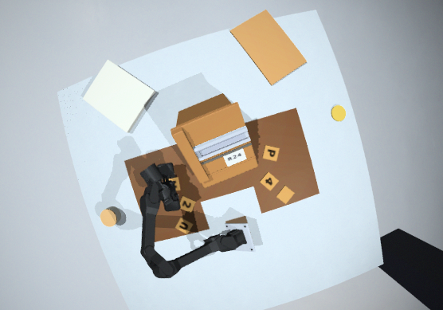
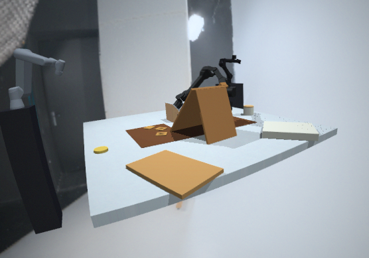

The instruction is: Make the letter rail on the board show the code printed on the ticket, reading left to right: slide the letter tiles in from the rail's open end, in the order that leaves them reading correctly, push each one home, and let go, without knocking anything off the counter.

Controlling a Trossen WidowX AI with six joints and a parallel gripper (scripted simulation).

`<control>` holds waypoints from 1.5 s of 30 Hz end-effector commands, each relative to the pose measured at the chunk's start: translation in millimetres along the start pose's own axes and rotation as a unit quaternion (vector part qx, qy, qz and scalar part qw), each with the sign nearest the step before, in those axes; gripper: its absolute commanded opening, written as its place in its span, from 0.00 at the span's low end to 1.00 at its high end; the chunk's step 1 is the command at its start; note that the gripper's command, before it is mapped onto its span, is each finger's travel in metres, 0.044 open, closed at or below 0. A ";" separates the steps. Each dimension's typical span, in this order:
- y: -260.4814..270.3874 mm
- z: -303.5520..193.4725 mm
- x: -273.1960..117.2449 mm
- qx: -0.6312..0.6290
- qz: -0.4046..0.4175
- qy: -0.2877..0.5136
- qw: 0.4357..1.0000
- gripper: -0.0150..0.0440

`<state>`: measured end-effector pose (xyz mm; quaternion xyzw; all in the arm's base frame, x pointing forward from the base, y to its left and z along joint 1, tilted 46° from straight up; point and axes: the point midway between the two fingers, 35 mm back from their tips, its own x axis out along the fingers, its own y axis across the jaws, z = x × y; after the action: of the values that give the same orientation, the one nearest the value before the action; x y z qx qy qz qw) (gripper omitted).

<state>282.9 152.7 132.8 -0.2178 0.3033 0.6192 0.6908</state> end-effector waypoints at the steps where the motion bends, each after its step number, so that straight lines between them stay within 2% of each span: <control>1: -0.3 0.7 -3.2 -0.003 -0.002 -0.002 1.000 0.25; 30: 0.6 -3.7 -12.0 0.002 -0.002 0.000 1.000 0.25; 45: -44.0 -1.8 -55.5 0.064 -0.109 -0.025 0.992 0.25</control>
<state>311.9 116.4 154.2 -0.1923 0.3072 0.5511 0.7517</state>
